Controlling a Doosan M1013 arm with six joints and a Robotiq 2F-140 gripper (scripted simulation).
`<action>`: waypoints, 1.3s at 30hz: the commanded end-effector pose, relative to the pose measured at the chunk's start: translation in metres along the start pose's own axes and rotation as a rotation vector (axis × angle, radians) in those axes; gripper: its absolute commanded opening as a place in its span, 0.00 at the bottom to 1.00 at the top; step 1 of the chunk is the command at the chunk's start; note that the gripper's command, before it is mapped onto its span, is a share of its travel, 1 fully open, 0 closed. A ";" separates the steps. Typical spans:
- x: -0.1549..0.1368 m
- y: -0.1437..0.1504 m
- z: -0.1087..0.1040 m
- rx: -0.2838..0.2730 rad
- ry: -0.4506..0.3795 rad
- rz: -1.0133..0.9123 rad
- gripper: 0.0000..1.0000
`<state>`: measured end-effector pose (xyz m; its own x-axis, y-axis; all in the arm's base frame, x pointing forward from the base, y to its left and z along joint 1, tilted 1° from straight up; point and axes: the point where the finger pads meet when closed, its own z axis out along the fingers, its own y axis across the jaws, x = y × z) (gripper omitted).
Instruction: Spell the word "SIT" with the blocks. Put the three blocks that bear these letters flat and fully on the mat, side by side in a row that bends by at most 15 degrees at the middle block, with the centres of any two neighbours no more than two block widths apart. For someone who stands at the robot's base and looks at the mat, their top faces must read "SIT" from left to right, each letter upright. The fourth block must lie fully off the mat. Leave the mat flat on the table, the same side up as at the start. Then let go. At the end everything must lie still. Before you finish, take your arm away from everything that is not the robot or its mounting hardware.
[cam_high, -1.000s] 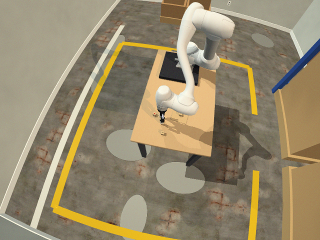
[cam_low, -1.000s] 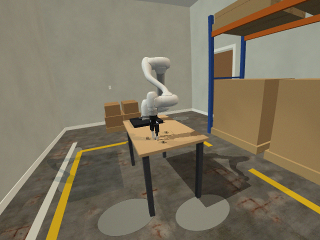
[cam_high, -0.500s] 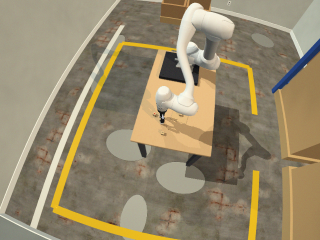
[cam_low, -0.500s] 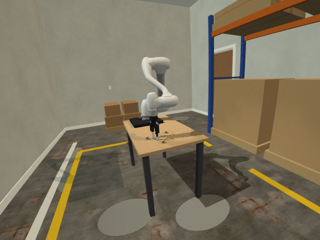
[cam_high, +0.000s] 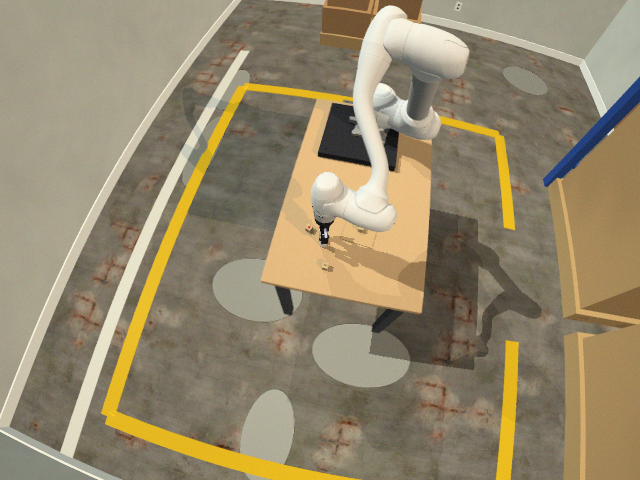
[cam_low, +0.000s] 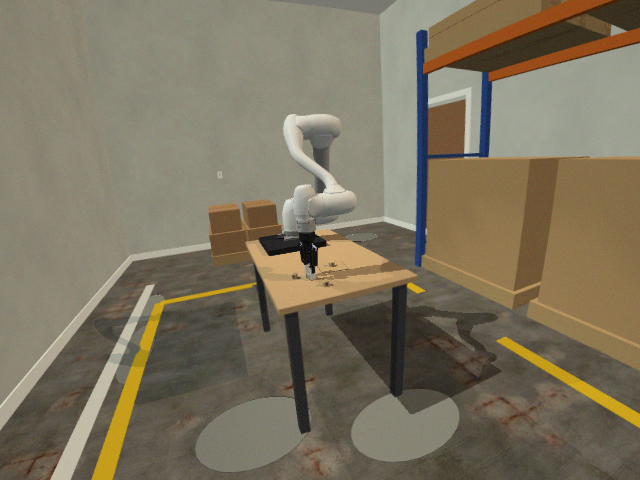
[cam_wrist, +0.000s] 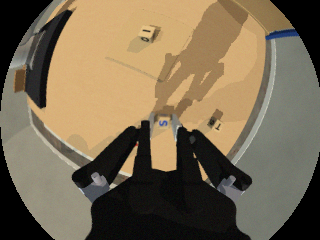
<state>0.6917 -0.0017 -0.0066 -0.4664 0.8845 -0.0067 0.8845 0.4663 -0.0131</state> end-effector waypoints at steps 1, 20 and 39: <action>0.000 0.000 0.000 0.000 0.000 0.000 0.25; 0.000 0.000 0.000 0.000 0.000 0.000 0.13; 0.000 0.000 0.000 0.000 0.000 0.000 0.13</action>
<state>0.6917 -0.0017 -0.0065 -0.4664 0.8845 -0.0068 0.8845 0.4663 -0.0130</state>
